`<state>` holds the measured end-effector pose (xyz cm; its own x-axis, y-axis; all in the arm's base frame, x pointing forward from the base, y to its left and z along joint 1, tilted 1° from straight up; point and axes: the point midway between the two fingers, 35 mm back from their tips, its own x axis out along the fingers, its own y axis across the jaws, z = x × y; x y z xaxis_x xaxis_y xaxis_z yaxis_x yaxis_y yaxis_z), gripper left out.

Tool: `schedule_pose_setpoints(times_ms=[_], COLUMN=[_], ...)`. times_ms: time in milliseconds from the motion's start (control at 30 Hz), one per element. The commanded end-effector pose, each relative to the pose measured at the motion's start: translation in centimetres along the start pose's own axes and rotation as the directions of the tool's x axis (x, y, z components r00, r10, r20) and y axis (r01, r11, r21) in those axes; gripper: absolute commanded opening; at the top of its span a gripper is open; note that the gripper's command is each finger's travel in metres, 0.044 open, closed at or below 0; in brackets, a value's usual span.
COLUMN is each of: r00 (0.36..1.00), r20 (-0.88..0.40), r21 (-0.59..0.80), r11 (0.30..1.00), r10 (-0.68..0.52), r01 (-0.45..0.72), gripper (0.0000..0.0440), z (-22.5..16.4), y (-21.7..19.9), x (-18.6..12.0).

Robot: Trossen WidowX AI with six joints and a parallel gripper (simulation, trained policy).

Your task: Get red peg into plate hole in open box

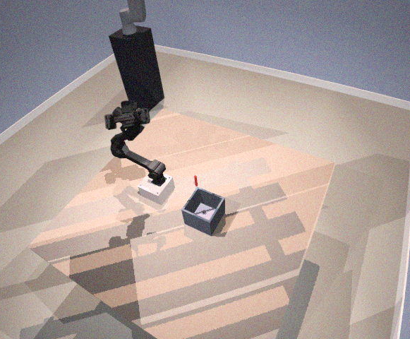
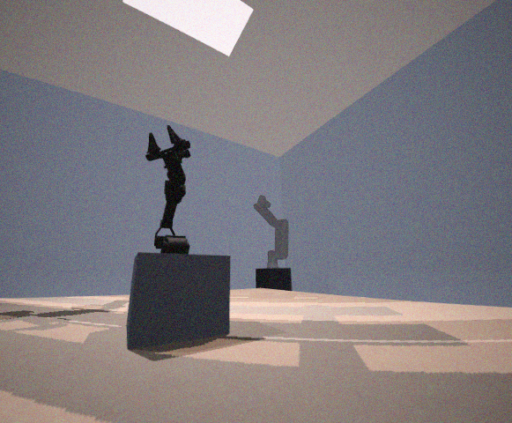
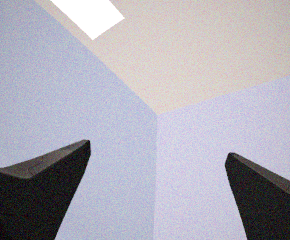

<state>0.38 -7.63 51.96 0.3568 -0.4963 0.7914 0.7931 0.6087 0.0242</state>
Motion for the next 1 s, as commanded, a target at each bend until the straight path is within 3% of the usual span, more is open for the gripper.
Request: schedule_pose_setpoints(times_ms=[0, 500, 967], r00=[0.997, 0.921, 0.742], r20=[-0.038, -0.24, -0.435], r21=[0.022, 0.143, 0.311], r11=[0.998, 0.949, 0.858], r10=[0.064, 0.308, 0.51], r01=[-0.063, -0.281, -0.408], gripper=[0.044, 0.044, 0.044], z=[-0.2, -3.6, -8.0], y=[1.0, 6.2, 11.7], x=[0.5, 0.7, -1.1])
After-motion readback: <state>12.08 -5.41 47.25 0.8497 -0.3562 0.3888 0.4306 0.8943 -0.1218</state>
